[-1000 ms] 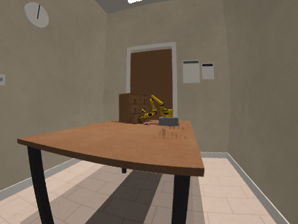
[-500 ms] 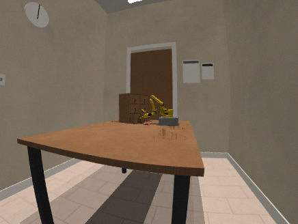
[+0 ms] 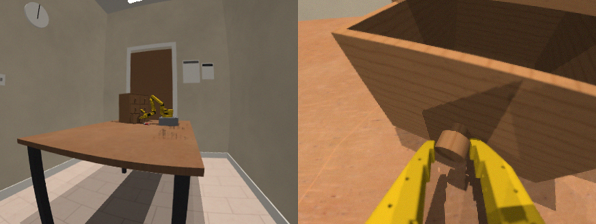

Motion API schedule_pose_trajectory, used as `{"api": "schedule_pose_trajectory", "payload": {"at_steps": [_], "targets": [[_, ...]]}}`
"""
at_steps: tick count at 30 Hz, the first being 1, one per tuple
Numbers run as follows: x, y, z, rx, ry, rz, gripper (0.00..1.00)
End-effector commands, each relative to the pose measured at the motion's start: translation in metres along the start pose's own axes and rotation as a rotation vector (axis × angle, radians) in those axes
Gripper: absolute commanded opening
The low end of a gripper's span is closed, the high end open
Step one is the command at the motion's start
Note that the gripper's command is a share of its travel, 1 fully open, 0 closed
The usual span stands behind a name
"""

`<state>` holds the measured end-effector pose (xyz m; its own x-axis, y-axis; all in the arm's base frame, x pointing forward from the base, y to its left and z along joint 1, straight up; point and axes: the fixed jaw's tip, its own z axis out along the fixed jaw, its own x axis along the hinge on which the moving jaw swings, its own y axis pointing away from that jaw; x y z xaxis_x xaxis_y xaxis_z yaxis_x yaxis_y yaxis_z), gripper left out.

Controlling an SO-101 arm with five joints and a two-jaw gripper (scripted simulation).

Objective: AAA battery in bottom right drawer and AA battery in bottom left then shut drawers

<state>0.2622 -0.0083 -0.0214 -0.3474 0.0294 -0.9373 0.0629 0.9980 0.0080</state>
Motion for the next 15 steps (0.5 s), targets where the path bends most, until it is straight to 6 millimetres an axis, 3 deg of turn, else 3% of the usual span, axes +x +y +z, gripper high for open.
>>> {"api": "schedule_pose_trajectory", "payload": {"at_steps": [1, 15], "targets": [[-0.0035, -0.0072, 0.0052, 0.026, -0.009, -0.001, 0.0], [-0.0059, -0.0099, 0.0116, 0.035, -0.009, 0.002, 0.0]]}}
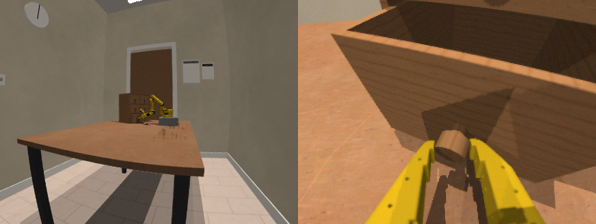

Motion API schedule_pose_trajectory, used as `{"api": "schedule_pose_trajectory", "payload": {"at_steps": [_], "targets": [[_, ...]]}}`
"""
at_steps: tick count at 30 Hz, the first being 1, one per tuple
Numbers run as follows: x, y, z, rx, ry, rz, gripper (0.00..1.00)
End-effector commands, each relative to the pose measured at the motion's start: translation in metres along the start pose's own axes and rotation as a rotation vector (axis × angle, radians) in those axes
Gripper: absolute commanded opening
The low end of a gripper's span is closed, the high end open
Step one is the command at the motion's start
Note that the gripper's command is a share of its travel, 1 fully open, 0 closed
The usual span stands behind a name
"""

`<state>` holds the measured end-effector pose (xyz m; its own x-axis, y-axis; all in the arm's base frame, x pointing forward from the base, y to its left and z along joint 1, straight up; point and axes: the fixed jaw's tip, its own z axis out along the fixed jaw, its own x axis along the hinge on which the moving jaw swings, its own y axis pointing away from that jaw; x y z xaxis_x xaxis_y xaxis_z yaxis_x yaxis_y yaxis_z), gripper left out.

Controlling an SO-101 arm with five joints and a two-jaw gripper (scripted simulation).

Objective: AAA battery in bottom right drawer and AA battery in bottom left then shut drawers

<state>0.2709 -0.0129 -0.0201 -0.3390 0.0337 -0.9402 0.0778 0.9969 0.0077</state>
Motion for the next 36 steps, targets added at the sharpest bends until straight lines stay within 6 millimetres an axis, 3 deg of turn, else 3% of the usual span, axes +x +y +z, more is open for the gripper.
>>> {"api": "schedule_pose_trajectory", "payload": {"at_steps": [1, 36], "targets": [[-0.002, -0.006, 0.005, 0.022, -0.001, -0.002, 0.0], [-0.01, -0.015, 0.027, 0.048, -0.001, 0.007, 0.0]]}}
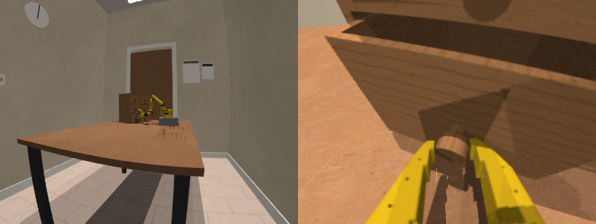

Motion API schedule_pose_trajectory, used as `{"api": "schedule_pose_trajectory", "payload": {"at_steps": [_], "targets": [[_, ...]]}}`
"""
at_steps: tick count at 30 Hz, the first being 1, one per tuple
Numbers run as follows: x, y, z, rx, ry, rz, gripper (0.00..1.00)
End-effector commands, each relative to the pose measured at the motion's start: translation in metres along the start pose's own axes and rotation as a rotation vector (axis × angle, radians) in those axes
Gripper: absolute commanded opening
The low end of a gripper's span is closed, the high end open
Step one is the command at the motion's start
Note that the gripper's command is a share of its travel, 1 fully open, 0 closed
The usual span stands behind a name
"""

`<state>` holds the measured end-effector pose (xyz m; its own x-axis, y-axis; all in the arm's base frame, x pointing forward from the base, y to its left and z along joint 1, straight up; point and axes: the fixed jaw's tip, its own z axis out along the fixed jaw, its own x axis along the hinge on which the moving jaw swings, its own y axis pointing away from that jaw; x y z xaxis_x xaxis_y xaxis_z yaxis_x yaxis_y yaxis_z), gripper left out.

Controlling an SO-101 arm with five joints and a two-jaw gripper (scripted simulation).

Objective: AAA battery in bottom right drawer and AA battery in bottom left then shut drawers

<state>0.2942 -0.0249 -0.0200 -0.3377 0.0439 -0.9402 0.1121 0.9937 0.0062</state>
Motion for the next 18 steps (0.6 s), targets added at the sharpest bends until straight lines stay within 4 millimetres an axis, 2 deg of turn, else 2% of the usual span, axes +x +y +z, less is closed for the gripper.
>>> {"api": "schedule_pose_trajectory", "payload": {"at_steps": [1, 18], "targets": [[-0.002, -0.005, 0.005, 0.016, -0.001, -0.003, 0.0], [-0.006, -0.009, 0.016, 0.027, -0.001, 0.001, 0.0]]}}
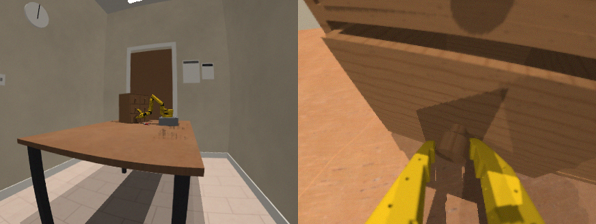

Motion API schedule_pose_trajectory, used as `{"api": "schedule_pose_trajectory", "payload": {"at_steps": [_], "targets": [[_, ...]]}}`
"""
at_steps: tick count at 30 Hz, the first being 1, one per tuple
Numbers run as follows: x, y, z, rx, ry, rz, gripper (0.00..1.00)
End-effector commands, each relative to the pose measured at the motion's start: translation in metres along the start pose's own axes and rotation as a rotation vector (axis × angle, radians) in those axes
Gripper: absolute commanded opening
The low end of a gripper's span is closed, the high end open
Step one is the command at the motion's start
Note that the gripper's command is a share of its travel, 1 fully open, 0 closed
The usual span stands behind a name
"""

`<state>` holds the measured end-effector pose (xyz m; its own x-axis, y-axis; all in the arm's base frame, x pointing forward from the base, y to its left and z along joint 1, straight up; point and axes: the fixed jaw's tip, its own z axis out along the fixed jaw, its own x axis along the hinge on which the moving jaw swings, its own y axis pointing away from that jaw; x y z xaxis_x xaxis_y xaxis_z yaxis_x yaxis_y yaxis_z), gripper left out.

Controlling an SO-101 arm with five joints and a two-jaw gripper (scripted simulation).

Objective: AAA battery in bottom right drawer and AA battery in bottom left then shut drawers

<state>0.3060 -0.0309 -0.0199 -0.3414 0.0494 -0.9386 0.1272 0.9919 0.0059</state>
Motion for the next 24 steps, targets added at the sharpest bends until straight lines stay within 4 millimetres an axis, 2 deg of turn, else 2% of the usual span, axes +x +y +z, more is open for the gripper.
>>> {"api": "schedule_pose_trajectory", "payload": {"at_steps": [1, 24], "targets": [[-0.002, -0.0045, 0.0052, 0.014, -0.006, -0.003, 0.0], [-0.004, -0.0063, 0.0103, 0.019, -0.006, -0.001, 0.0]]}}
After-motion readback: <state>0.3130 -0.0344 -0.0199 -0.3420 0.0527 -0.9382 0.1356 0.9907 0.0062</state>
